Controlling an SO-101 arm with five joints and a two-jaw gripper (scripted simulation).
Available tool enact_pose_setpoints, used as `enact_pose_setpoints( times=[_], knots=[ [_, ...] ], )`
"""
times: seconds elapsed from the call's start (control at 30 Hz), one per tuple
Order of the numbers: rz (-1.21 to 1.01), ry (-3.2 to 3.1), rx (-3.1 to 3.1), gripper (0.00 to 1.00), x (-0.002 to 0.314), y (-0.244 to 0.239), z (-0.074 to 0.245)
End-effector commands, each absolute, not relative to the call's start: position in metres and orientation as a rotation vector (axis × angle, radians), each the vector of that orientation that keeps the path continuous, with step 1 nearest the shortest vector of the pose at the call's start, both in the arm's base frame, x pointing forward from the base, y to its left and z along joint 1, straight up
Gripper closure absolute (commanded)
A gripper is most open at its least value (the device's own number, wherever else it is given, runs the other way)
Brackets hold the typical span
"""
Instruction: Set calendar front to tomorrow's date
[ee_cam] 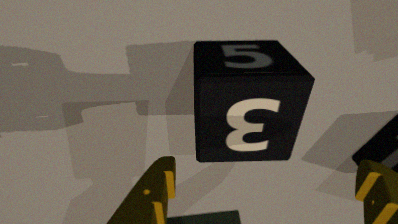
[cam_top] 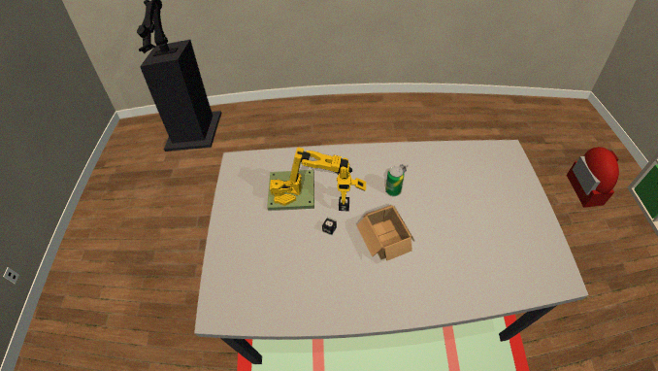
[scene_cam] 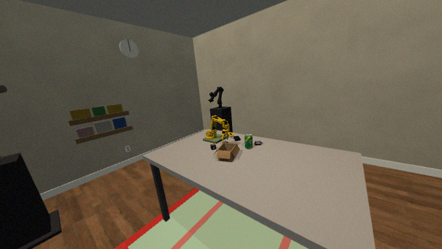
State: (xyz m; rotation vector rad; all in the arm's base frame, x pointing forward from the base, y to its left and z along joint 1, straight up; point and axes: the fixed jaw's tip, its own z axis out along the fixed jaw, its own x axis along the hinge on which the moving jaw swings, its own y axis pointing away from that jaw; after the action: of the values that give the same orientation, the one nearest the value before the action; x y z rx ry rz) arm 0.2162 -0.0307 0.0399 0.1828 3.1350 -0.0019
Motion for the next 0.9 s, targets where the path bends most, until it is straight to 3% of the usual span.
enact_pose_setpoints(
  times=[0.0, 0.87],
  knots=[
    [0.000, 3.137, 0.182, 0.65, 0.218, -0.029, 0.037],
    [0.000, 3.137, 0.182, 0.65, 0.218, -0.029, 0.006]
  ],
)
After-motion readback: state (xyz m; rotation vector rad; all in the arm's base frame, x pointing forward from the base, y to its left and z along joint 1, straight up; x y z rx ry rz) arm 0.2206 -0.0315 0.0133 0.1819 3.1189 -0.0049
